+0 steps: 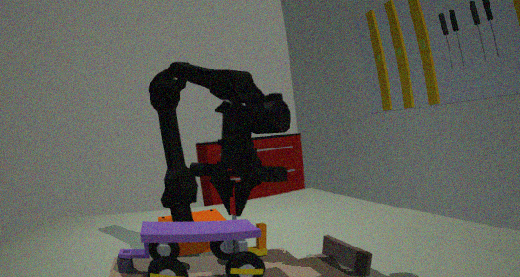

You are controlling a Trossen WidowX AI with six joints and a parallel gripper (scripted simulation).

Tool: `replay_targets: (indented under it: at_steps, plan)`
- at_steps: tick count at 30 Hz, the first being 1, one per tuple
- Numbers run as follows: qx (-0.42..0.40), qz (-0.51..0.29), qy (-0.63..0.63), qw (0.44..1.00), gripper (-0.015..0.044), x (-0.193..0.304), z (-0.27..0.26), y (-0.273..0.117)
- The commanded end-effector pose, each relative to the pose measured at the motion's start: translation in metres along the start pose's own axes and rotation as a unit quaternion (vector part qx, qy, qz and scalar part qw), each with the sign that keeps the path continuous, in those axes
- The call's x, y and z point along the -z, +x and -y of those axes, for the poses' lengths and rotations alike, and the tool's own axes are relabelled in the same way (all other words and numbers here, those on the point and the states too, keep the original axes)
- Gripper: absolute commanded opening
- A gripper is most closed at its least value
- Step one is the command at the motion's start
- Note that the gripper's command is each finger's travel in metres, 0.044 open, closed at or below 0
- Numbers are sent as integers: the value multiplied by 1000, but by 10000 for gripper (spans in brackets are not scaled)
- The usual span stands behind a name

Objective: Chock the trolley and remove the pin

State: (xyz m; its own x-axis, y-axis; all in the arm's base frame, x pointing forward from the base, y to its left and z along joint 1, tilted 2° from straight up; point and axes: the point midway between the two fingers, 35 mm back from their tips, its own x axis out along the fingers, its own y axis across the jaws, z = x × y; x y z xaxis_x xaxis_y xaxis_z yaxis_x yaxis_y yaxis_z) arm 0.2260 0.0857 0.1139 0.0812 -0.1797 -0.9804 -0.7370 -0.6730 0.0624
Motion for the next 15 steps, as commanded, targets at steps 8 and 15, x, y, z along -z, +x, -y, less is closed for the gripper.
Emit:
replay_targets:
  at_steps: [8,15]
  plan:
    - [20,24,-152,988,0,2,-2,0]
    - [35,38,-254,966,0,3,-2,0]
